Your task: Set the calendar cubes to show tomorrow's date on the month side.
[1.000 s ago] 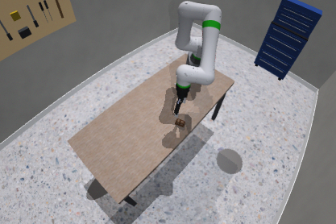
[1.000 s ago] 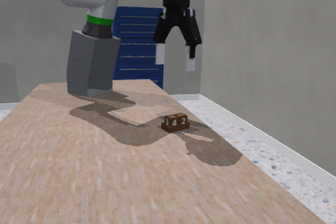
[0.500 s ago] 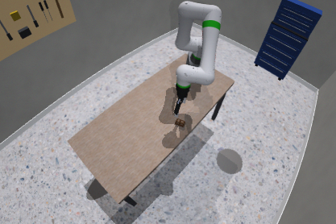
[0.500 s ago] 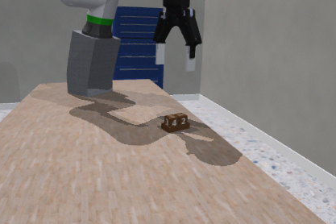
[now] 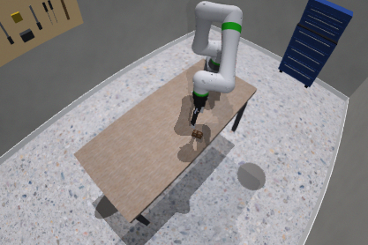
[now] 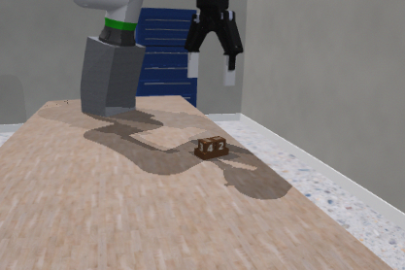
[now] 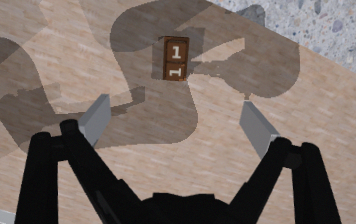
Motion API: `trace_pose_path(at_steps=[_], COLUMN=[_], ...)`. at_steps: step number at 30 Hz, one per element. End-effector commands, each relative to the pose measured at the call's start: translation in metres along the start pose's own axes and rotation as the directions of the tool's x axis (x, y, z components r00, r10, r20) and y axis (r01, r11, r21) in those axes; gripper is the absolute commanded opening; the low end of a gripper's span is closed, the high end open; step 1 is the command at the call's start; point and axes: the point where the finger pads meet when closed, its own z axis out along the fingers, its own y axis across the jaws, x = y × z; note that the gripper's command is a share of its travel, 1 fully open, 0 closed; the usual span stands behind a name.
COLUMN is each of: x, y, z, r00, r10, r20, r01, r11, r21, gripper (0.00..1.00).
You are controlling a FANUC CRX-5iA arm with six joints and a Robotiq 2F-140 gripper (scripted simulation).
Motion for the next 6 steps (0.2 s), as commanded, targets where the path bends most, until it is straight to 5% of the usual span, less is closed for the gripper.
trace_pose_path(at_steps=[1,6], x=[0.0,0.0], y=[0.0002,0.0002], z=[-0.0002,-0.0002], r00=[1.0,1.0], r10=[0.0,0.0], r20=[0.0,0.0], r01=[0.0,0.0], r11=[1.0,1.0], r21=[0.0,0.0], gripper=[1.0,1.0])
